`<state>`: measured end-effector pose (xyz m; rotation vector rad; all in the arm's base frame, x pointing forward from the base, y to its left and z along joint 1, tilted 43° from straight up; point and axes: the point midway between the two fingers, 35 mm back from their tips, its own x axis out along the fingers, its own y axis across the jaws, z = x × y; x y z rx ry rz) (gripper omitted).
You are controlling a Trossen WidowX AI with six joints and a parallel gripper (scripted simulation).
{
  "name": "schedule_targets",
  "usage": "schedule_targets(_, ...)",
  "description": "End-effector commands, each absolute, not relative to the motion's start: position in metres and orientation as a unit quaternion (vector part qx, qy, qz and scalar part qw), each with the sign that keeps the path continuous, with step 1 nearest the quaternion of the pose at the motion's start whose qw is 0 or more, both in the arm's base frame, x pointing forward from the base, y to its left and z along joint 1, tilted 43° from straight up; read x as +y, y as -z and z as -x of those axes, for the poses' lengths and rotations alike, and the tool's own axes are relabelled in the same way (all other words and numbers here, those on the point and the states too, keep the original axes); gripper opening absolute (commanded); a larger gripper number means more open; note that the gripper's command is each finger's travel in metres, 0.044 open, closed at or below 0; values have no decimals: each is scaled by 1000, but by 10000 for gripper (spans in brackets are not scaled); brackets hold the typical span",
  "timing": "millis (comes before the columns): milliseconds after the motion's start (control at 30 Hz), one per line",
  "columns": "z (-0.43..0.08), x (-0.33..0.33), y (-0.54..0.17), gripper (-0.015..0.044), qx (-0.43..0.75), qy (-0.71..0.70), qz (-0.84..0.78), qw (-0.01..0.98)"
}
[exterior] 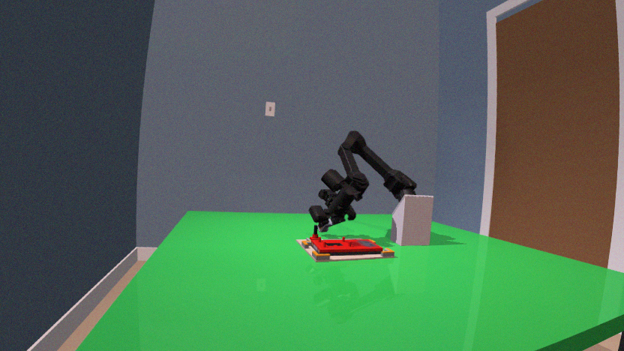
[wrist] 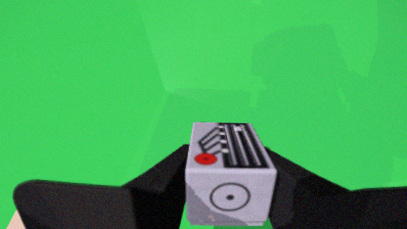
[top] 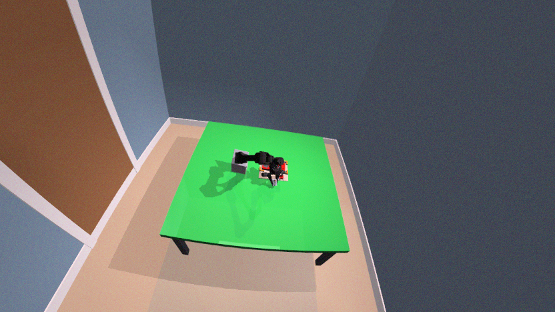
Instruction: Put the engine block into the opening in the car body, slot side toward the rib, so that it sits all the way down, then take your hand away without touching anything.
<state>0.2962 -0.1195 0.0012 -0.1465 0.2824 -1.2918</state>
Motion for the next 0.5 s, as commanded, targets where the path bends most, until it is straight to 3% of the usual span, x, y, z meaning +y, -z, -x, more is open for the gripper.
schedule_targets(0, -294, -125, 5, 0, 135, 597, 72, 788)
schedule_targets(400, -295, -134, 14, 0, 135, 597, 72, 788)
schedule_targets(467, -297, -131, 10, 52, 123, 598, 63, 790)
